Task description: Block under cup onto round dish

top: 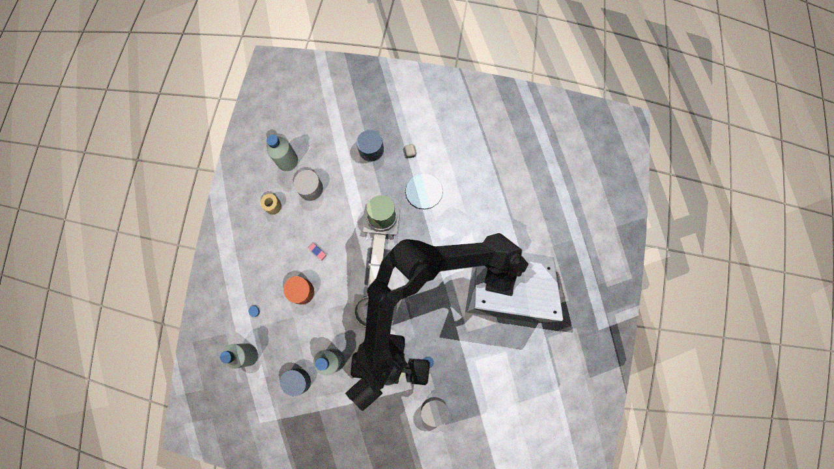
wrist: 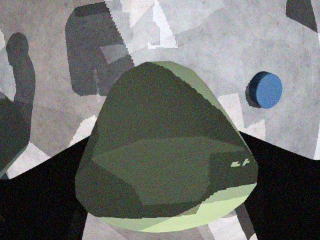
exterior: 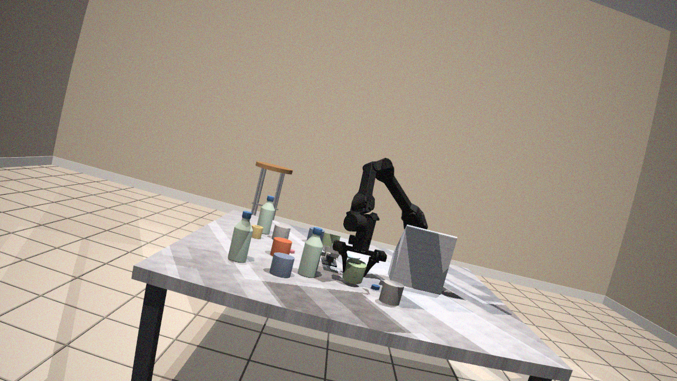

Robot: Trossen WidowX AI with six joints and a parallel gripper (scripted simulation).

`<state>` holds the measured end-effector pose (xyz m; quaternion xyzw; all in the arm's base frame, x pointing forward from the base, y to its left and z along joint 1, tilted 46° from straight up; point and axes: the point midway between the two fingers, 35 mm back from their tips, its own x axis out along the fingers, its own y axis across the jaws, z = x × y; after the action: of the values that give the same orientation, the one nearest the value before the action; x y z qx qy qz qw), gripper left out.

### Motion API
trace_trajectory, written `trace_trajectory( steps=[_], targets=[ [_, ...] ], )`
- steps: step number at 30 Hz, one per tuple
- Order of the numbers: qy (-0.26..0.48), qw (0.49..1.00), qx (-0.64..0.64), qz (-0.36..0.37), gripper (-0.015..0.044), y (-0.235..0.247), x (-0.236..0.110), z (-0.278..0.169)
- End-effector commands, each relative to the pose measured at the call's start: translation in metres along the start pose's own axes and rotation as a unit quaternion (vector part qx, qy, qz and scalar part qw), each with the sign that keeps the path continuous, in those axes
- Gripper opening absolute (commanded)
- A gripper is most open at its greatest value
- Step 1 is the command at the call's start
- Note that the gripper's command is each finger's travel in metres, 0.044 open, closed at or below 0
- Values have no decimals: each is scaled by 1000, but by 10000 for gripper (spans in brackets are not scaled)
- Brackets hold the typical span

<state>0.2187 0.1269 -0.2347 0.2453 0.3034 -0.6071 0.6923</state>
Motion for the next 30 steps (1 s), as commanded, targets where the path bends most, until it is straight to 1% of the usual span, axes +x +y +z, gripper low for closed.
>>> trace_trajectory(
  steps=[1,9,10,25,26,30],
  targets=[
    [-3,1000,-2,1,0,0,6,1],
    [-4,1000,-2,1,0,-1,19,2],
    [0,1000,0,0,26,1,13,0],
    [0,1000,0,0,420,1,12,0],
    [1,1000,-1,0,440,1,8,0],
    [-1,1000,-4,0,440,0,-29,0]
  ],
)
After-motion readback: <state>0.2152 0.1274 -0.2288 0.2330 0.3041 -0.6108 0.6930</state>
